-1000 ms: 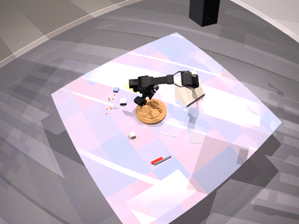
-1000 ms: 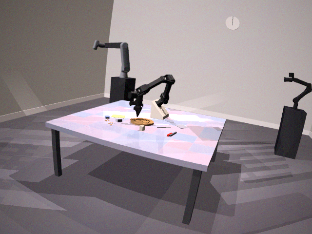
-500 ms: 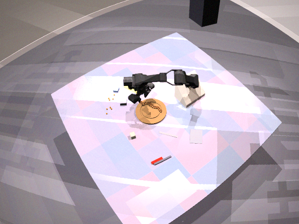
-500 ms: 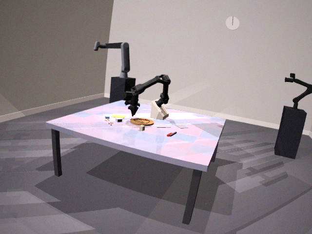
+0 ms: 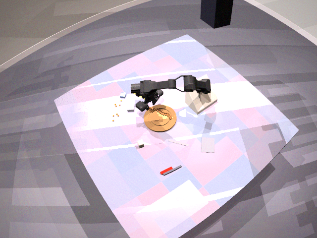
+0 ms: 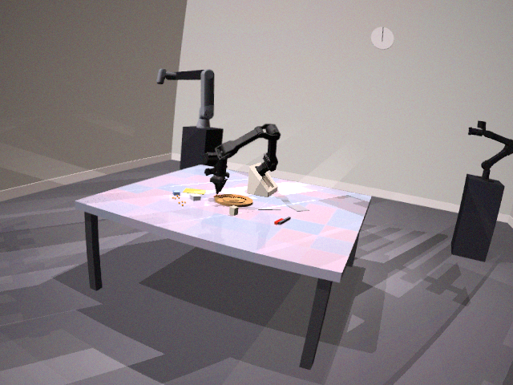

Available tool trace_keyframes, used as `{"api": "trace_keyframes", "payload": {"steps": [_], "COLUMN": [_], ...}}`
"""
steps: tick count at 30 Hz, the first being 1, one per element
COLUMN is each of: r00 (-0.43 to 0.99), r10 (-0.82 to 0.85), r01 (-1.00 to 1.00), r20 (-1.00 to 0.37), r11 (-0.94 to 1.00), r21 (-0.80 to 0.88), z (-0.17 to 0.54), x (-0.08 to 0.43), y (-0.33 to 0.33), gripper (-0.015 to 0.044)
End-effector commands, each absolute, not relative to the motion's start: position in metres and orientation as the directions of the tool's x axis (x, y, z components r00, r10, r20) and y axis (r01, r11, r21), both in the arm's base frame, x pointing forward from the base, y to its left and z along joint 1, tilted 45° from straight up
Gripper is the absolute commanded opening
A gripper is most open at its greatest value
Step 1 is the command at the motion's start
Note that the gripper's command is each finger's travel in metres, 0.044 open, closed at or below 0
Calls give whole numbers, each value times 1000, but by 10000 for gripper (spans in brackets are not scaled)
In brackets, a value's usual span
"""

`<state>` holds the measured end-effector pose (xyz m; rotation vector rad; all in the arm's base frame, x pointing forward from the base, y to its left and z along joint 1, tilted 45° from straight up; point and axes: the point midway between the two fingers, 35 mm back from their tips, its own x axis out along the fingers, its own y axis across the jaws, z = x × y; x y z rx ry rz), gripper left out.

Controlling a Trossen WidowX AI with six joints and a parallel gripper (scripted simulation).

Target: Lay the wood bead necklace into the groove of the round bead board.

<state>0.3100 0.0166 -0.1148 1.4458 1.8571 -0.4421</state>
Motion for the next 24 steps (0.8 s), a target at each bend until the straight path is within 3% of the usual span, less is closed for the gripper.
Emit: {"api": "trace_keyframes", "payload": {"steps": [1,14,24], "r00": [-115,-118,-114], "r10": [692,693,690], "r01": [940,940,938], "r20": [-713,-711,-715], "r11": [308,308,311], "r21": [147,144,151], "z": [-121,-127,-126], "x": [305,303,305], "y": [24,30,28], "gripper": [250,250,0]}}
